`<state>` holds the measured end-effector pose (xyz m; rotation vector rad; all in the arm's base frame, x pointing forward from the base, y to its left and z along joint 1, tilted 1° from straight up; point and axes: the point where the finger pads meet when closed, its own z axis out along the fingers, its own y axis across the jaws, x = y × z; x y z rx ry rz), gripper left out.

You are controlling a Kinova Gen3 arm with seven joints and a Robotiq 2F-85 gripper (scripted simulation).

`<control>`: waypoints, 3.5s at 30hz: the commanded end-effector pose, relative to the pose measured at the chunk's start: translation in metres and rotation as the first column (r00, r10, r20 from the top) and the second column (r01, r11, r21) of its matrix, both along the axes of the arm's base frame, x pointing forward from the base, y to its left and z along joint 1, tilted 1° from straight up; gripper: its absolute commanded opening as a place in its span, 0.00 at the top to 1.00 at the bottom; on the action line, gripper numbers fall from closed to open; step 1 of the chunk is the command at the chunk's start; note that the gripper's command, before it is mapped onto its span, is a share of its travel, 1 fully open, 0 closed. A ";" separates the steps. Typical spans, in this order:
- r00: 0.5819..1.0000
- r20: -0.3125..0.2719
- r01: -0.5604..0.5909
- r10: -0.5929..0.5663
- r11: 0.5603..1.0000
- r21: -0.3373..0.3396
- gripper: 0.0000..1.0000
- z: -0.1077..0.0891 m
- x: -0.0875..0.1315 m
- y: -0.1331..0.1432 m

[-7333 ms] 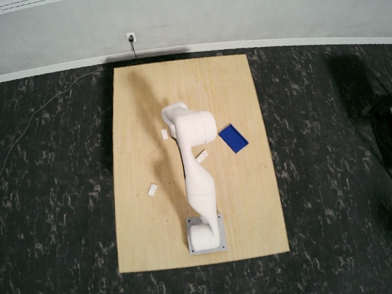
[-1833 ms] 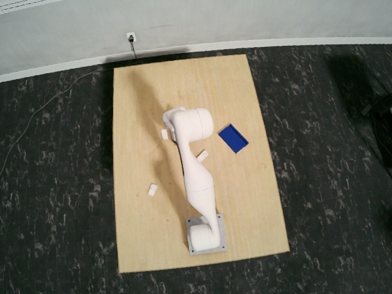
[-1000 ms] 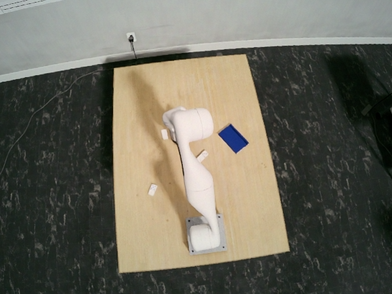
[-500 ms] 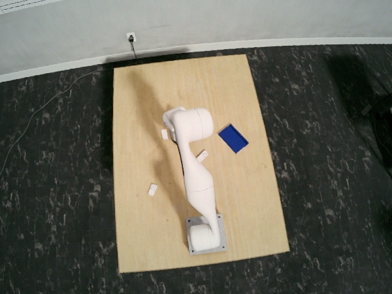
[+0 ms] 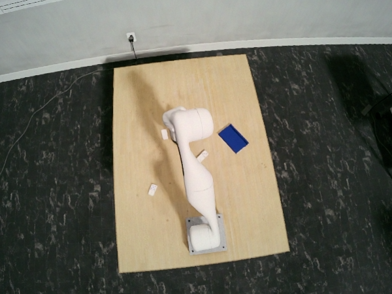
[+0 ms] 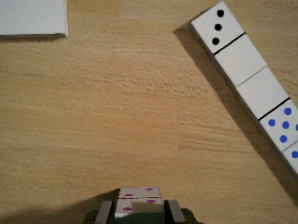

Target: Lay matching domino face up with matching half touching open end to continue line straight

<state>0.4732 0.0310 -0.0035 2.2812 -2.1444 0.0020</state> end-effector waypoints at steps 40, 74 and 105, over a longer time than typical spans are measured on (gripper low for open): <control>1.000 0.002 0.000 0.000 1.000 -0.012 0.65 0.001 0.001 0.001; 1.000 0.004 0.000 0.000 0.999 -0.046 0.65 0.001 0.000 0.003; 1.000 0.007 0.000 0.001 0.995 -0.095 0.65 0.001 0.000 0.006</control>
